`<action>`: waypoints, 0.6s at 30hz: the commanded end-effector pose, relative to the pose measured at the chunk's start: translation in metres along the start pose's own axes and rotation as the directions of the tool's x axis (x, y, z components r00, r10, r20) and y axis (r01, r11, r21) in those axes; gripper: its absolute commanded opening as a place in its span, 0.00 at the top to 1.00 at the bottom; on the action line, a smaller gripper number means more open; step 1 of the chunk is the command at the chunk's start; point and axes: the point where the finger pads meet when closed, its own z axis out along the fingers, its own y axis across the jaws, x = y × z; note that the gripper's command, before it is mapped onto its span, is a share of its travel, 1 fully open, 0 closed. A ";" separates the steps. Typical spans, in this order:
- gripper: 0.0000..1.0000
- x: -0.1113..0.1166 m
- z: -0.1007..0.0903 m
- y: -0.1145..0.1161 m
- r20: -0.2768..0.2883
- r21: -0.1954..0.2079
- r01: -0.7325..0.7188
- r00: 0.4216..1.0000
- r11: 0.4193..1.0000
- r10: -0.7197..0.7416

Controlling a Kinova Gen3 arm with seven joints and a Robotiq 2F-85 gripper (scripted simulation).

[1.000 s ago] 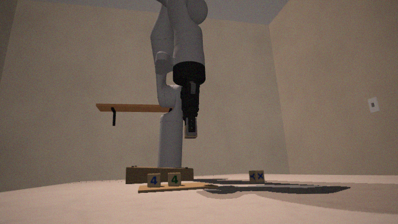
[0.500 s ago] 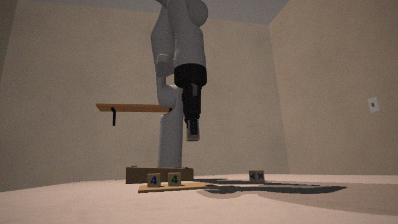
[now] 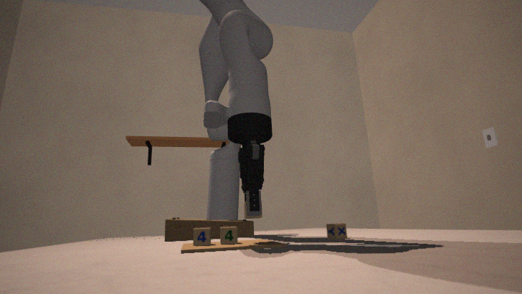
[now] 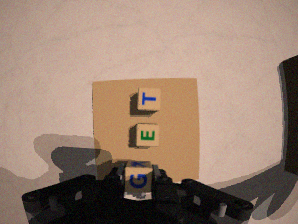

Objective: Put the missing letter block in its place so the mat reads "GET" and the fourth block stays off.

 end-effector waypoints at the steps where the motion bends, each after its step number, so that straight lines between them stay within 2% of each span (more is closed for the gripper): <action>1: 0.79 -0.007 0.019 0.007 0.006 -0.017 0.011 1.000 1.000 -0.011; 5: 0.79 -0.007 0.030 0.006 0.006 -0.015 0.009 1.000 1.000 -0.009; 18: 0.79 -0.002 0.035 0.008 -0.002 -0.024 0.005 1.000 1.000 -0.005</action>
